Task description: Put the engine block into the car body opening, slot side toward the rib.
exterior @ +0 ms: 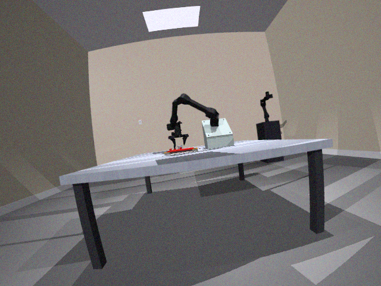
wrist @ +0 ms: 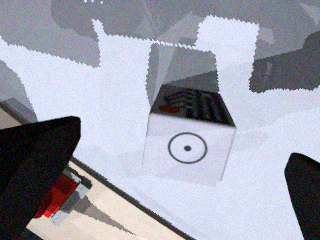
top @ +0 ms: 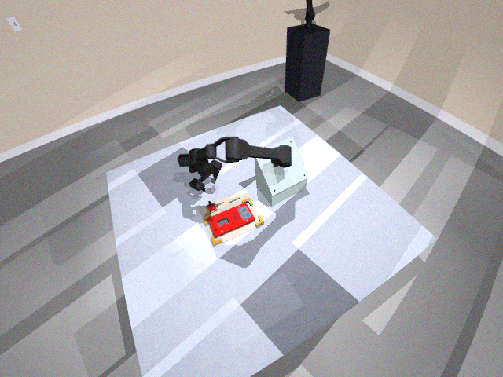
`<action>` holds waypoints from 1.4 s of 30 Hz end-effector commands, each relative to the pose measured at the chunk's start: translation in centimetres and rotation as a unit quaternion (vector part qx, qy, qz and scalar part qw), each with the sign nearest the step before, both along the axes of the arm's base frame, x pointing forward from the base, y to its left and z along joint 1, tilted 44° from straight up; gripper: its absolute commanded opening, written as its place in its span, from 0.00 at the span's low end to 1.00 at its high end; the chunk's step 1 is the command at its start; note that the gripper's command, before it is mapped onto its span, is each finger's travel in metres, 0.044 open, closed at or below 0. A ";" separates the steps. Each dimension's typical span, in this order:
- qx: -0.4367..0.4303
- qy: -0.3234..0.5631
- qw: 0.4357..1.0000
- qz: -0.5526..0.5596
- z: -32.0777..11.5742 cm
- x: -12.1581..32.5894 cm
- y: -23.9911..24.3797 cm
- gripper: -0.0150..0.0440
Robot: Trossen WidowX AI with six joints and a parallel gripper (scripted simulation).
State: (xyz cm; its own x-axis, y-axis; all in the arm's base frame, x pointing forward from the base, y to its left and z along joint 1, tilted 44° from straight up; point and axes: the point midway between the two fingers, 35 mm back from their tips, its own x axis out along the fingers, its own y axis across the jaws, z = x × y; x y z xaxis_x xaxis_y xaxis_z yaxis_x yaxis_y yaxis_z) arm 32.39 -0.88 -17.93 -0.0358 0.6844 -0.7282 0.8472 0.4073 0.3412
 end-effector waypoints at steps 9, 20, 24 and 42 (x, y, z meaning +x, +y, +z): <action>0.003 0.002 1.000 -0.001 -1.4 -0.2 1.5 1.00; 0.004 0.003 1.000 0.000 -2.5 -0.4 2.6 1.00; 0.004 0.003 1.000 0.000 -2.5 -0.4 2.7 0.87; 0.002 0.004 1.000 -0.003 -2.5 -0.3 2.5 0.30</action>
State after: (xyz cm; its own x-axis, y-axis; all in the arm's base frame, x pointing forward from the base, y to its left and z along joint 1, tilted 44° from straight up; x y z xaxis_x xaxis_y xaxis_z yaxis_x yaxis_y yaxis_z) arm 31.99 1.72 -20.44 -0.0399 0.6886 -0.7240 0.8485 0.4060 0.3394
